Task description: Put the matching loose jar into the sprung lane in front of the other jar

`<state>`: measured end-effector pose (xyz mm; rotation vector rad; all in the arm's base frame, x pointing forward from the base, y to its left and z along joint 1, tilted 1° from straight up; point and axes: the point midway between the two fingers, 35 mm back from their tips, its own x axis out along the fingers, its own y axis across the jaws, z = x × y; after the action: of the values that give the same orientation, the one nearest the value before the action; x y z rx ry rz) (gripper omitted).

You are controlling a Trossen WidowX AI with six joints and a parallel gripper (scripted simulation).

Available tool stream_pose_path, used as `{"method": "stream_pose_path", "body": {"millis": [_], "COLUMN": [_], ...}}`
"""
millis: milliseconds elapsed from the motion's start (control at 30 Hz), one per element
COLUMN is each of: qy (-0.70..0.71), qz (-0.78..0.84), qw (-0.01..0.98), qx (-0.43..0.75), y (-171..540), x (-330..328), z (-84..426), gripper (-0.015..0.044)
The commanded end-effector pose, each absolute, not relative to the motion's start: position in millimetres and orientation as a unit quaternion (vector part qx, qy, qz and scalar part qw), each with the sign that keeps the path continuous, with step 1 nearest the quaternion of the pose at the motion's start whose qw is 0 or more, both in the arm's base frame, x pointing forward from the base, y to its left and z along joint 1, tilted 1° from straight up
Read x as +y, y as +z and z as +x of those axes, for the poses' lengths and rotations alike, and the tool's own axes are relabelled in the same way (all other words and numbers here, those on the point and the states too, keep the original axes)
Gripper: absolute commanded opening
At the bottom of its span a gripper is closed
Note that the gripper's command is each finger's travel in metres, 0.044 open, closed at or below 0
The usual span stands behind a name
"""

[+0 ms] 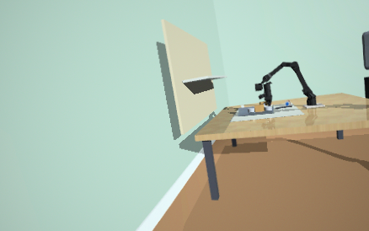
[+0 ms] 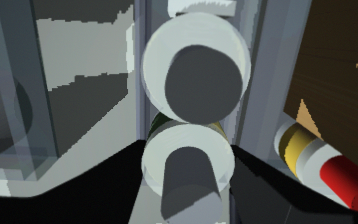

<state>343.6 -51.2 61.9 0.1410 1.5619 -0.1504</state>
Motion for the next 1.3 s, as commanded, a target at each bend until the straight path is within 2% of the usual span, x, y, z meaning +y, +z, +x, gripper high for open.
{"method": "stream_pose_path", "body": {"millis": [0,1267], "qy": [-0.066,-0.066], "qz": [0.063,0.063], "qw": [0.71,0.71], "qx": [0.698,0.698], "y": [61.0,60.5], "x": [-51.4,-50.1], "z": [346.3,337.2], "gripper": [0.0,0.0]}}
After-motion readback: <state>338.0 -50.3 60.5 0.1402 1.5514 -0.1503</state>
